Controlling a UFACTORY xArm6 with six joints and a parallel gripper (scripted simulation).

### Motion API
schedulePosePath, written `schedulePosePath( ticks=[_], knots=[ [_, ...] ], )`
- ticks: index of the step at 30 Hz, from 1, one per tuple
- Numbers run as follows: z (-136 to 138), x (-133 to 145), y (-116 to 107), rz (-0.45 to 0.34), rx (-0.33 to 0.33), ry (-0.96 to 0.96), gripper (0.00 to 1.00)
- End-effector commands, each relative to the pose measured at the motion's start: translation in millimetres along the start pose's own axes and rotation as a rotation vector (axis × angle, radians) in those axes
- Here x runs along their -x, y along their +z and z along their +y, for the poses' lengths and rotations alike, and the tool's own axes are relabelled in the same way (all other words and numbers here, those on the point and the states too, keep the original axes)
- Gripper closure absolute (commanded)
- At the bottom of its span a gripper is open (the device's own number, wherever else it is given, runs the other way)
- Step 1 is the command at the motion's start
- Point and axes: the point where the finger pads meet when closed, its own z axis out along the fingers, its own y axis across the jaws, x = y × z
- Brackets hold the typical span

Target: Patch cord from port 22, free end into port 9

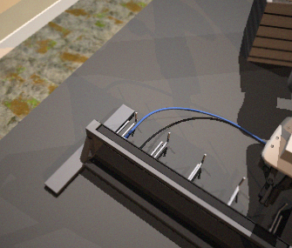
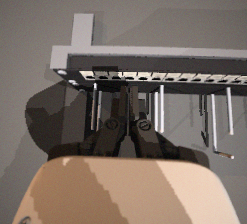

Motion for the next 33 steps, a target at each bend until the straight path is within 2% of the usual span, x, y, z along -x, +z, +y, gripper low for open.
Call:
schedulePosePath(
  ticks=[1,6,10,18,20,27,33],
  knots=[
    [-0.6,-2.1,-0.2,0.004,-0.001,0.001,1.00],
    [-0.6,-2.1,-2.4,0.003,-0.001,0.001,1.00],
    [-0.6,-2.0,-15.0,0.004,-0.001,0.001,1.00],
    [-0.6,-1.8,-73.6,0.003,-0.001,0.001,1.00],
    [-0.6,-1.8,-73.6,0.003,-0.001,0.001,1.00],
    [-0.5,-1.6,-126.2,0.003,-0.001,0.001,1.00],
    [-0.5,-1.6,-140.1,0.004,-0.001,0.001,1.00]
  ],
)
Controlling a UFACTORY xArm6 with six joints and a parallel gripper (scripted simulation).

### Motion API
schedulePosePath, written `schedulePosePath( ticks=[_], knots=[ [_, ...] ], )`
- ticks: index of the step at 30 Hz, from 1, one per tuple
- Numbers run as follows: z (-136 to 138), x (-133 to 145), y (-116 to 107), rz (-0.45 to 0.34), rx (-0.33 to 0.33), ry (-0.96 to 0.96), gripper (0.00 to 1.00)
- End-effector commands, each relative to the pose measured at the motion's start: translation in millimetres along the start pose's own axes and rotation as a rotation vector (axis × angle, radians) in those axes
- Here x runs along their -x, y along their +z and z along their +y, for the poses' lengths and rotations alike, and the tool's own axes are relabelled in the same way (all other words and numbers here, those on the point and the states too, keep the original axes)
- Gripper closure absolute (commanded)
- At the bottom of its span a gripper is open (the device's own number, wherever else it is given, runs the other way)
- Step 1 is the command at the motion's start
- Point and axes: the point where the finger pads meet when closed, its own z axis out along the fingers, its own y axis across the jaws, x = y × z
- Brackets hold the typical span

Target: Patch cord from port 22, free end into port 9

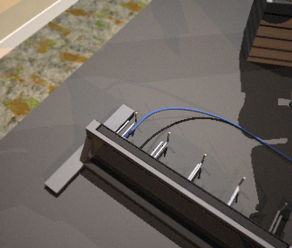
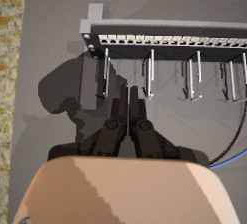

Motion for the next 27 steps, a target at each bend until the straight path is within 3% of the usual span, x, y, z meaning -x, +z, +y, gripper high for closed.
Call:
schedulePosePath(
  ticks=[1,11,27],
  knots=[
    [-0.5,-1.4,-8.7,0.001,0.000,0.002,1.00],
    [7.5,-1.4,-8.7,0.001,0.000,0.002,1.00],
    [71.6,-1.3,-8.7,0.001,0.000,0.002,1.00]
  ],
)
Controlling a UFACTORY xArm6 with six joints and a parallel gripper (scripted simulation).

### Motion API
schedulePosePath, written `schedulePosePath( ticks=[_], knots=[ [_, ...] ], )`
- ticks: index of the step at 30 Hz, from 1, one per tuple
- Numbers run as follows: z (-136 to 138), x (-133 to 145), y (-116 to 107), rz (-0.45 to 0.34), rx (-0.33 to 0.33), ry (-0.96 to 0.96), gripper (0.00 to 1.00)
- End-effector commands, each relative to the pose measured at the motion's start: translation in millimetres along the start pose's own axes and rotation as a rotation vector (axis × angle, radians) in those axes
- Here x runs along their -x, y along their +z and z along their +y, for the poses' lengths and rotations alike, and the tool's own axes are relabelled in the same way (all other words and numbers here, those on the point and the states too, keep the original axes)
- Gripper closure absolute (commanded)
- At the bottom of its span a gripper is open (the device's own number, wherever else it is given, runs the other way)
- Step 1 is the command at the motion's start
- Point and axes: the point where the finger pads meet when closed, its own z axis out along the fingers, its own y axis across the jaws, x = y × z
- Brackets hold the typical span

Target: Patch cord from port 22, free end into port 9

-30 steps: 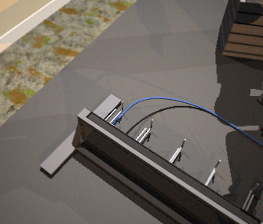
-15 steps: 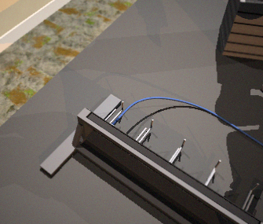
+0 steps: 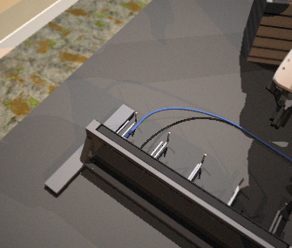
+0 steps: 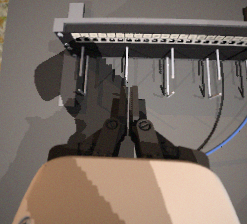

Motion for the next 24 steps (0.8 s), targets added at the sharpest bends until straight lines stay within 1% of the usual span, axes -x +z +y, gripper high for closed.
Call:
schedulePosePath(
  ticks=[1,8,18,21,24],
  knots=[
    [21.3,-1.4,0.3,0.003,-0.004,0.000,1.00],
    [41.6,-1.4,0.4,0.003,-0.004,0.000,1.00],
    [44.8,-1.4,0.8,0.003,-0.004,0.000,1.00],
    [44.8,-1.4,5.8,0.003,-0.004,0.000,1.00],
    [44.7,-1.4,18.8,0.003,-0.004,0.000,1.00]
  ],
)
